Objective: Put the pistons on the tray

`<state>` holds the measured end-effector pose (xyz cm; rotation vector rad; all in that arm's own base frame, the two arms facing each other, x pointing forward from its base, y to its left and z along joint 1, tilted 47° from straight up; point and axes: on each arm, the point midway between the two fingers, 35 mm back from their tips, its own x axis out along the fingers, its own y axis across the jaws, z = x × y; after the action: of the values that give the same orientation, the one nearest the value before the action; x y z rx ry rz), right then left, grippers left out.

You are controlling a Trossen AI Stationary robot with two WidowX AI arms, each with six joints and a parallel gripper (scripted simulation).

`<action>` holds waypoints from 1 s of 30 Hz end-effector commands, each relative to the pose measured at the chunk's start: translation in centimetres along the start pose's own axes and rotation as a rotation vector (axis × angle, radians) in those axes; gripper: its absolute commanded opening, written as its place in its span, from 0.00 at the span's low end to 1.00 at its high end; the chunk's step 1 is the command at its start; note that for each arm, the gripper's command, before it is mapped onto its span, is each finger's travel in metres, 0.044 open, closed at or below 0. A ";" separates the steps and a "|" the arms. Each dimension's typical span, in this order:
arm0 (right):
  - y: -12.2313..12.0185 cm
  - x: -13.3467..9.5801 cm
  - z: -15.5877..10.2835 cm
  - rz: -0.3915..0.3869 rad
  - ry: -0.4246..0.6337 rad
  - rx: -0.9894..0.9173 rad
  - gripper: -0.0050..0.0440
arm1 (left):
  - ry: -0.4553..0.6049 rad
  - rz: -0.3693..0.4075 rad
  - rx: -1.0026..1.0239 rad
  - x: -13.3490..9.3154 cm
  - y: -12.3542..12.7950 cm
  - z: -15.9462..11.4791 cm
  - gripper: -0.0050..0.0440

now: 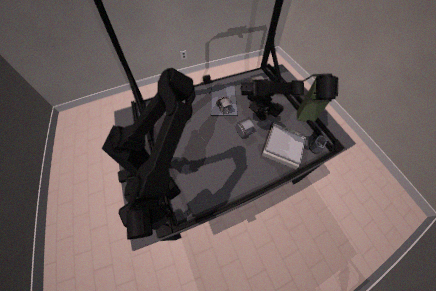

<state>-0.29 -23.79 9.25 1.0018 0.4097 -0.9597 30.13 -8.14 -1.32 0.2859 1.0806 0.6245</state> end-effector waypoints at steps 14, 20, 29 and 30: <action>0.0 0.0 0.0 0.003 0.000 0.000 1.00 | -0.013 -0.016 -0.002 -2.6 0.0 -0.2 0.43; 0.0 0.0 0.0 0.003 0.000 0.000 1.00 | -0.035 -0.034 -0.014 -2.9 0.5 -0.1 0.43; 0.0 0.0 0.0 0.003 0.000 0.000 1.00 | -0.204 -0.160 -0.128 -3.7 4.8 0.8 0.43; 0.0 0.0 0.0 0.003 0.000 0.000 1.00 | -0.208 -0.163 -0.130 -3.8 5.3 0.9 0.43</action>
<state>-0.29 -23.79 9.25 1.0018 0.4097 -0.9597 28.30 -7.13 3.28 0.1738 0.9092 0.5310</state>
